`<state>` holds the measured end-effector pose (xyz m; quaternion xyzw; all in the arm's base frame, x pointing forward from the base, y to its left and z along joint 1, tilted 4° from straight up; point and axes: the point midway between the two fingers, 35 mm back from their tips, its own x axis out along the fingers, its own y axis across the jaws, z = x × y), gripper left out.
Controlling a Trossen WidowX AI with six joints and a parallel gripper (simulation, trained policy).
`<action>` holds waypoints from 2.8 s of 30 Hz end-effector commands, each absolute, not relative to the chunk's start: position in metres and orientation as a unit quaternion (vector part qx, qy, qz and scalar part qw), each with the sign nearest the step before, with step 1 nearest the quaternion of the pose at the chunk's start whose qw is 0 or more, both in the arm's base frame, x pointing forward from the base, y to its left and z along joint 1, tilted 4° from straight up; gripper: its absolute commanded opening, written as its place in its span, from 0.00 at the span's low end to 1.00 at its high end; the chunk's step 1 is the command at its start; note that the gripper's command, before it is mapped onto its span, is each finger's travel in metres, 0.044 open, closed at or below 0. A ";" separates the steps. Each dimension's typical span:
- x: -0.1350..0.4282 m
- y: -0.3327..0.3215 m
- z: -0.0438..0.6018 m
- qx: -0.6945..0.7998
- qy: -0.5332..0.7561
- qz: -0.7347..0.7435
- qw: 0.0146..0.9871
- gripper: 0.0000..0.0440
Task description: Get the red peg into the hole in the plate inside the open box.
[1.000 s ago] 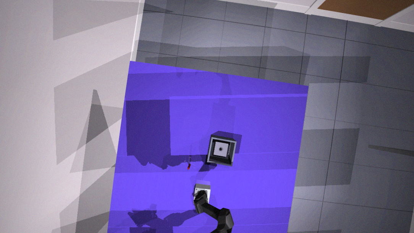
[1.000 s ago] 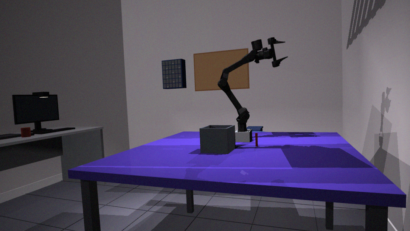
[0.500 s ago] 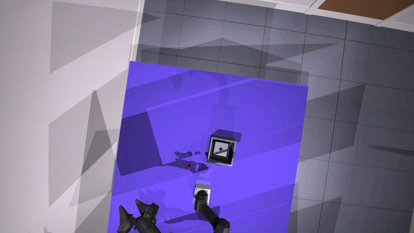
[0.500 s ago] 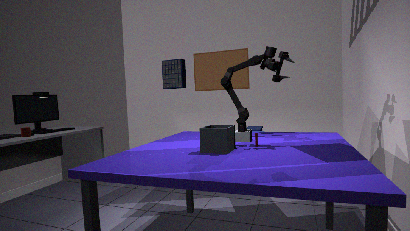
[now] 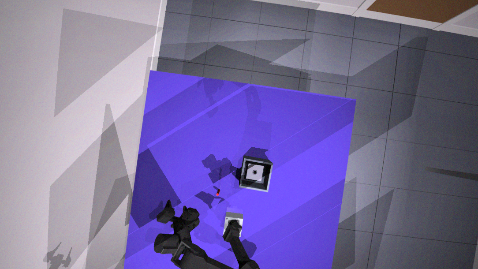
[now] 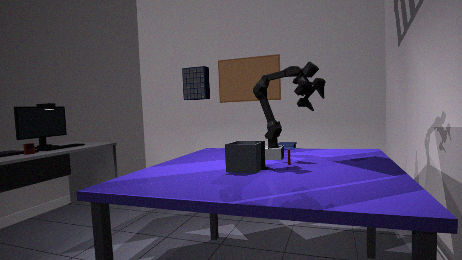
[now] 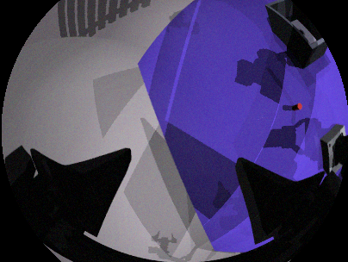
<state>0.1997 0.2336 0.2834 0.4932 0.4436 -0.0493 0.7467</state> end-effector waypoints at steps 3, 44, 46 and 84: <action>0.210 0.207 0.246 0.467 0.476 -0.139 0.732 1.00; 0.190 0.098 0.073 0.377 0.608 -0.431 0.550 0.95; 0.189 0.096 0.066 0.378 0.608 -0.435 0.545 0.94; 0.199 0.087 0.017 0.430 0.594 -0.426 0.530 0.02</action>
